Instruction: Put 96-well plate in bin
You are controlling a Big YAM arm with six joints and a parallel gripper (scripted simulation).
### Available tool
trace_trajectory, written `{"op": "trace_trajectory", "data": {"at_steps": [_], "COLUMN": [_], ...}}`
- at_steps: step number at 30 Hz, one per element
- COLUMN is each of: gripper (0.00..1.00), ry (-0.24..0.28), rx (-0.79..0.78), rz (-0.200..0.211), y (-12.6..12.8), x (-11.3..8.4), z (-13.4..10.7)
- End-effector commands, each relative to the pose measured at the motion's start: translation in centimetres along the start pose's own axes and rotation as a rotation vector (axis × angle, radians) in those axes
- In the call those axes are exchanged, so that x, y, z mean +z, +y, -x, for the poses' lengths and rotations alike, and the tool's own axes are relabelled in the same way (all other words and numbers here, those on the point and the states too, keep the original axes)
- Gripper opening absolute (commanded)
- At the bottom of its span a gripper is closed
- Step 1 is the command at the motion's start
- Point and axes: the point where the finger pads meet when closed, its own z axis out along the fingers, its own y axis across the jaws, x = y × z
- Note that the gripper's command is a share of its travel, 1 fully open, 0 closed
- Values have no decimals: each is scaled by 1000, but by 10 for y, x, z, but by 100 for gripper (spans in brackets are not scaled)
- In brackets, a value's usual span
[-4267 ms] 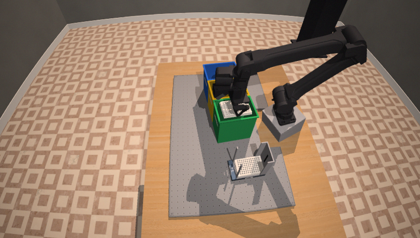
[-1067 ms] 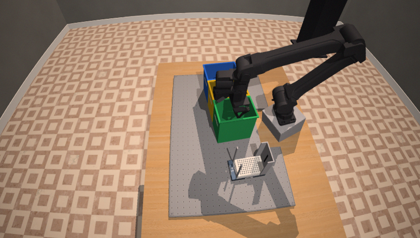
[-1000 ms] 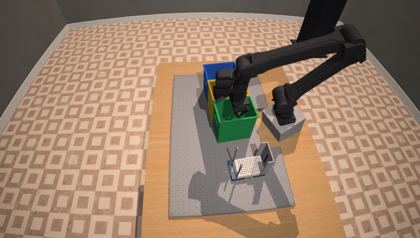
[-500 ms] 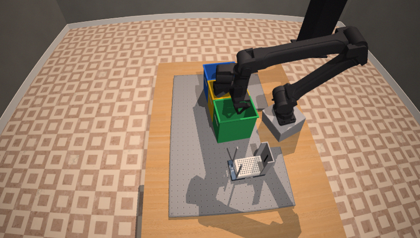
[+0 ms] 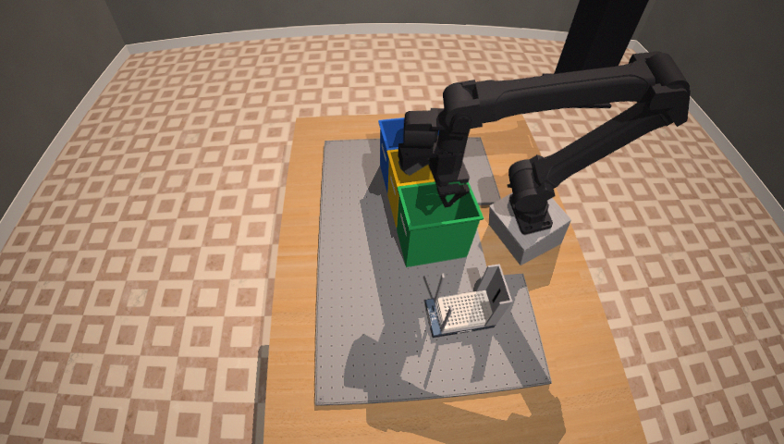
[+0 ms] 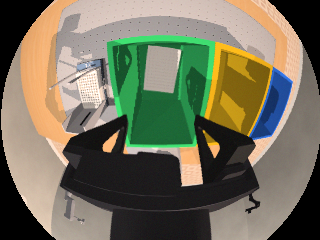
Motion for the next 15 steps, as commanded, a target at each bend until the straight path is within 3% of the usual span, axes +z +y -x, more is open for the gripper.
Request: {"op": "trace_trajectory", "data": {"at_steps": [1,15], "gripper": [82,82], "ry": [-69,-69], "rx": [-13,-18], "rz": [-11,-10], "y": [-3,-2], "x": [-33,-35], "z": [20,20]}}
